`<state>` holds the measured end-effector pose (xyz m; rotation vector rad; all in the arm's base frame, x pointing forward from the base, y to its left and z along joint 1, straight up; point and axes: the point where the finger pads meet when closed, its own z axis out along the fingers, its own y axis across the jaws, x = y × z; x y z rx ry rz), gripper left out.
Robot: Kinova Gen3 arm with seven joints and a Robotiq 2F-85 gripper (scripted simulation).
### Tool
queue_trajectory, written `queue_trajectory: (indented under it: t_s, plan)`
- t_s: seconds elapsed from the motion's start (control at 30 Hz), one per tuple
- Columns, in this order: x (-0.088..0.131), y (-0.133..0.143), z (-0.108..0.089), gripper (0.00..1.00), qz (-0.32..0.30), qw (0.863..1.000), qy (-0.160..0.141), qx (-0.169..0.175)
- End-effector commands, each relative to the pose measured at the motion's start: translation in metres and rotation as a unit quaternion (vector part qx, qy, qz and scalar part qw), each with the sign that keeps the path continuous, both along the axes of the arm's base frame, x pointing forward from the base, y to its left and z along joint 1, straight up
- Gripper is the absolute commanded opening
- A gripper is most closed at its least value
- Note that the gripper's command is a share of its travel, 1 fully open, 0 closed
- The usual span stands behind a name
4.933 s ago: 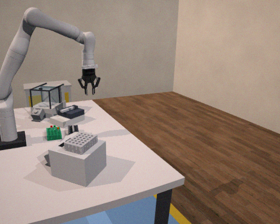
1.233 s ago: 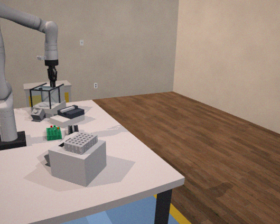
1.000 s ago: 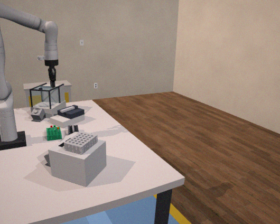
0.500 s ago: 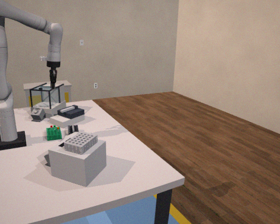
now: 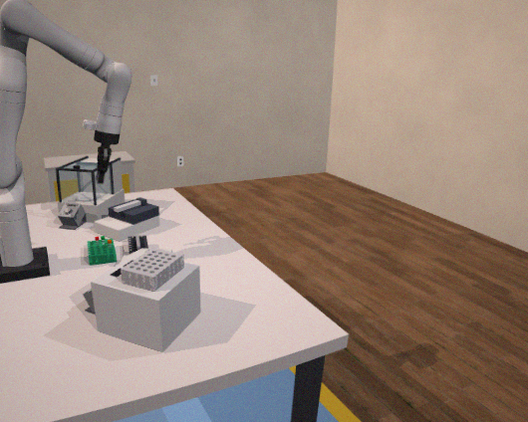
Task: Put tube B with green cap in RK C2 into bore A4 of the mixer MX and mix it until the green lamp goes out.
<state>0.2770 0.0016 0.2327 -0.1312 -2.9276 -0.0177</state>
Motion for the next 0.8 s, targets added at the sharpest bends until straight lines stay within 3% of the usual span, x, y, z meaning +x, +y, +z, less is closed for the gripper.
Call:
queue_trajectory:
  t_s: [0.0,0.77]
  plan:
    - [0.000,0.000,-0.010,0.42,0.000,1.000,-0.001,0.000]
    - [0.000,0.002,-0.080,0.42,0.000,1.000,-0.001,0.000]
